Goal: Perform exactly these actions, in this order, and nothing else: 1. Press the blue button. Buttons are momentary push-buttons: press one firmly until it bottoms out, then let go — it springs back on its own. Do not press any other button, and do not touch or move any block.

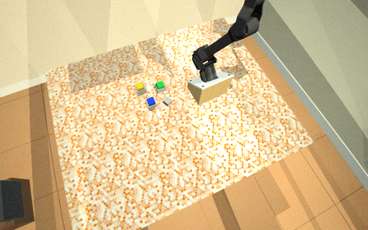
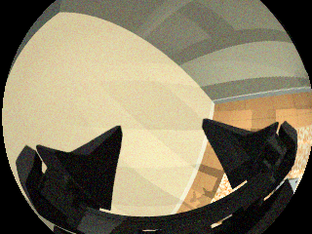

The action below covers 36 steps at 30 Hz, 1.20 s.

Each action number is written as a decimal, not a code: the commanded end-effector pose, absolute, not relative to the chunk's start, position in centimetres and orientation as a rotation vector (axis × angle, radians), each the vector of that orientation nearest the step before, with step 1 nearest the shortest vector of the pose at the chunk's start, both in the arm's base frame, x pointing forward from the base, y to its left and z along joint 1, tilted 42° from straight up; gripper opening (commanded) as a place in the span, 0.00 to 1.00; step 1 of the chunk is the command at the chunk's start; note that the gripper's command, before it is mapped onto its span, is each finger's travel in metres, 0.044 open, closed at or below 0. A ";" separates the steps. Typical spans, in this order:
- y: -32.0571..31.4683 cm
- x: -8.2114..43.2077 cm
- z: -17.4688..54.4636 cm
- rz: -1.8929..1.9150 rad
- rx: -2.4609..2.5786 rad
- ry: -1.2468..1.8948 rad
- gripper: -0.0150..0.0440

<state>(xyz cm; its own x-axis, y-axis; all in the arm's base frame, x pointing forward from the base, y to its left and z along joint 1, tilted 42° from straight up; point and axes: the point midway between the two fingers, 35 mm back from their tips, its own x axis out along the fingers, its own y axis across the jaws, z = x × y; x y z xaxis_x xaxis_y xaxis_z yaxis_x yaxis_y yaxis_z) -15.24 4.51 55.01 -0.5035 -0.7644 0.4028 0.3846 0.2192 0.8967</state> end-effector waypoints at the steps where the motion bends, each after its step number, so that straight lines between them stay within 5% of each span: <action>1: 4.2 -15.1 55.0 -1.481 0.377 -1.501 0.93; 10: -9.3 -6.8 54.0 -1.473 0.506 -0.949 0.93; 19: -17.9 7.7 47.7 -1.367 0.526 -0.327 0.93; 27: -17.9 20.3 38.9 -1.193 0.409 0.191 0.93; 36: -10.8 29.8 26.5 -0.932 0.131 0.728 0.93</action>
